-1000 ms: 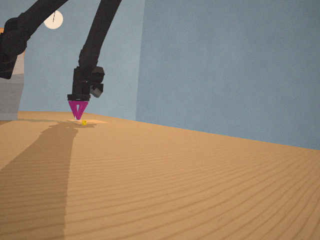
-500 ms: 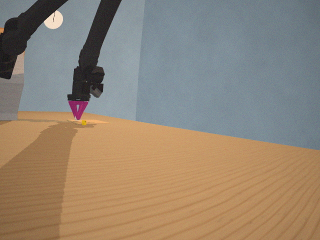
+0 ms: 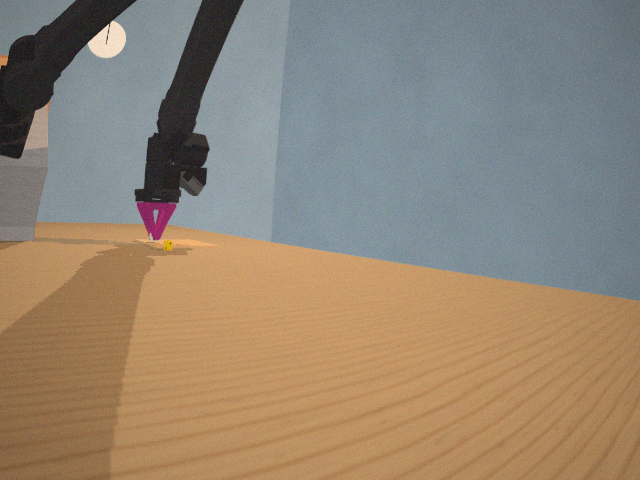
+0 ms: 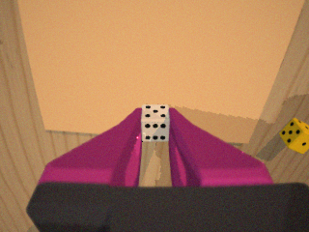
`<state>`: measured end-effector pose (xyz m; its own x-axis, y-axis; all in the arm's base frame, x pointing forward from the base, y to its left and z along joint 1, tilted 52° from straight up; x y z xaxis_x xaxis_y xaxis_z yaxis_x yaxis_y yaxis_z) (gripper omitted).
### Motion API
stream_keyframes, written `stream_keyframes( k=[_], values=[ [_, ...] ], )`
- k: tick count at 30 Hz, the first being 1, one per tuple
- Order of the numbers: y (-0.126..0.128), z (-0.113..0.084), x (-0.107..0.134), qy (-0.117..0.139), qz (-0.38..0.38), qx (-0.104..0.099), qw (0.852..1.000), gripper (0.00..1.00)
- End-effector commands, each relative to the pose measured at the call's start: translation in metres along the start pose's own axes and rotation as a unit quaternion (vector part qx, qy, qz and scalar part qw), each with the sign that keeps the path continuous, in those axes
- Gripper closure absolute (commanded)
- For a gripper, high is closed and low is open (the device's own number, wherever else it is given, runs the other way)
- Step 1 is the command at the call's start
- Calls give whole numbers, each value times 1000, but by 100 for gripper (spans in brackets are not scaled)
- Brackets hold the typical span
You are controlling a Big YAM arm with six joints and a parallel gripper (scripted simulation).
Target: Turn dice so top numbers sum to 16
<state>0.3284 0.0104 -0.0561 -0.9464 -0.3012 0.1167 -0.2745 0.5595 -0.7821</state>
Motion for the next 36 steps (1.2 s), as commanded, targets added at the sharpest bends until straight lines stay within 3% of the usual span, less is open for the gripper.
stream_keyframes(
  k=[1,36],
  values=[
    [-7,-3,-6,-7,10,2,1000,89],
    [-10,-4,-9,-6,14,2,1000,89]
  ],
)
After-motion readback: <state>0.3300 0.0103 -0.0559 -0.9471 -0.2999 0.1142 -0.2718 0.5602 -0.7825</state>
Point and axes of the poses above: the point where the finger pads meet when closed, its own z axis out along the fingers, its own y axis across the jaws, x = y × z, the point moved 10 cm from there along -z, back along the fingers, and after that the axes turned 7 degrees about -z, right-handed, at the moved point
